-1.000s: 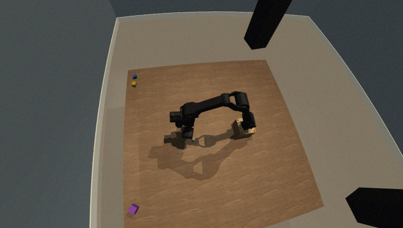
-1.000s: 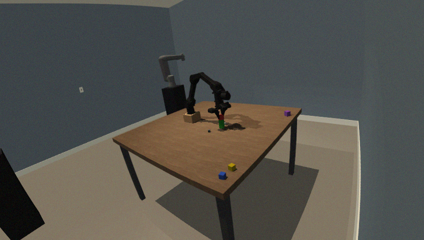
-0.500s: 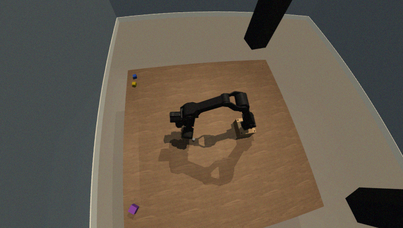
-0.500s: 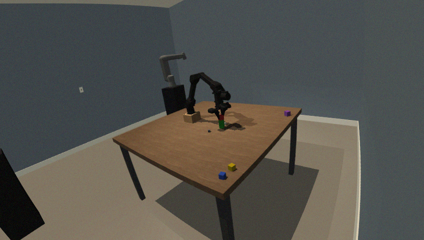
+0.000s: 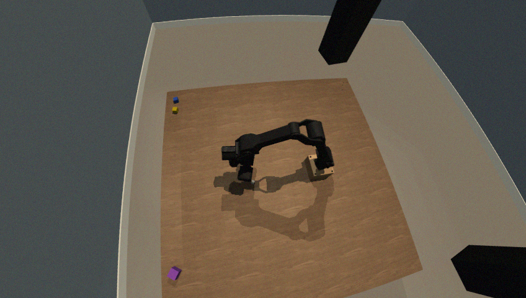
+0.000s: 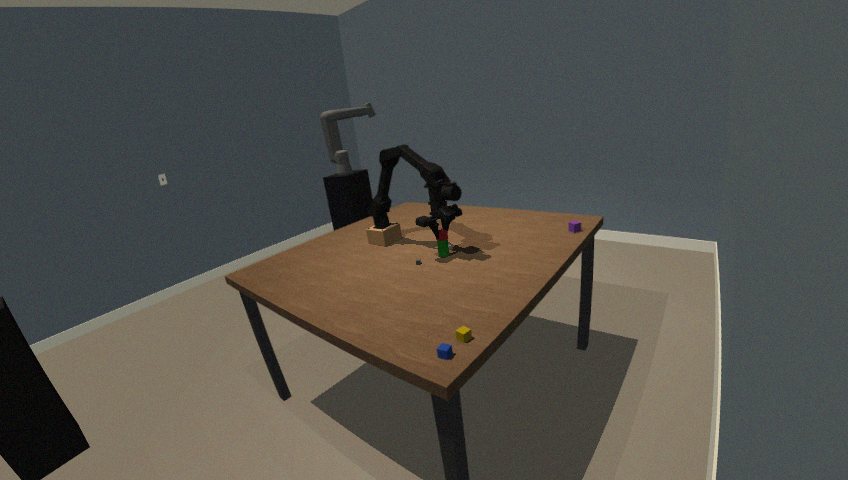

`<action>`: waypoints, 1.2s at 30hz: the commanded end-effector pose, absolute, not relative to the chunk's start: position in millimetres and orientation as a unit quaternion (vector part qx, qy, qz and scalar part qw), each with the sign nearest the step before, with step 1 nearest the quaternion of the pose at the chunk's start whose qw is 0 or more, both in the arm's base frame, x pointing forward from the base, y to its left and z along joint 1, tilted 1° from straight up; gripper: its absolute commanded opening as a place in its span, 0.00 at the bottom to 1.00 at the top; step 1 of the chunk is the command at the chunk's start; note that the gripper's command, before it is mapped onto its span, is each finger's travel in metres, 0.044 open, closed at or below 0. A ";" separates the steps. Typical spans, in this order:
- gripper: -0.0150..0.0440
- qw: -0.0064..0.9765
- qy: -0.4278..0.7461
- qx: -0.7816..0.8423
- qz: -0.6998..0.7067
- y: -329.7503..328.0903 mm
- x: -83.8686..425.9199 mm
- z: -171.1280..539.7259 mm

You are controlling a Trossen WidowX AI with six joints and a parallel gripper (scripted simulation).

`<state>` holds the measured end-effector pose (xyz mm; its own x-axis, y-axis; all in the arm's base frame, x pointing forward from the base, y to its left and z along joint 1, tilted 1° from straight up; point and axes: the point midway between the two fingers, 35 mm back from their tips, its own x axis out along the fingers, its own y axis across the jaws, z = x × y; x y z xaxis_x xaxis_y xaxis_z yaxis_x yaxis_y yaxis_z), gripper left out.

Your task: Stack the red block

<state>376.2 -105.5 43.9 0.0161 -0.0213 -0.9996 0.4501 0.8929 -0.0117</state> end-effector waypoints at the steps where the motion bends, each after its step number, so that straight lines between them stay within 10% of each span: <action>1: 0.30 0.695 0.681 0.158 -0.170 -105.5 376.2 43.9; 17: 1.00 0.695 0.681 0.158 -0.170 -105.5 376.2 43.9; 36: 1.00 0.695 0.681 0.158 -0.170 -105.5 376.2 43.9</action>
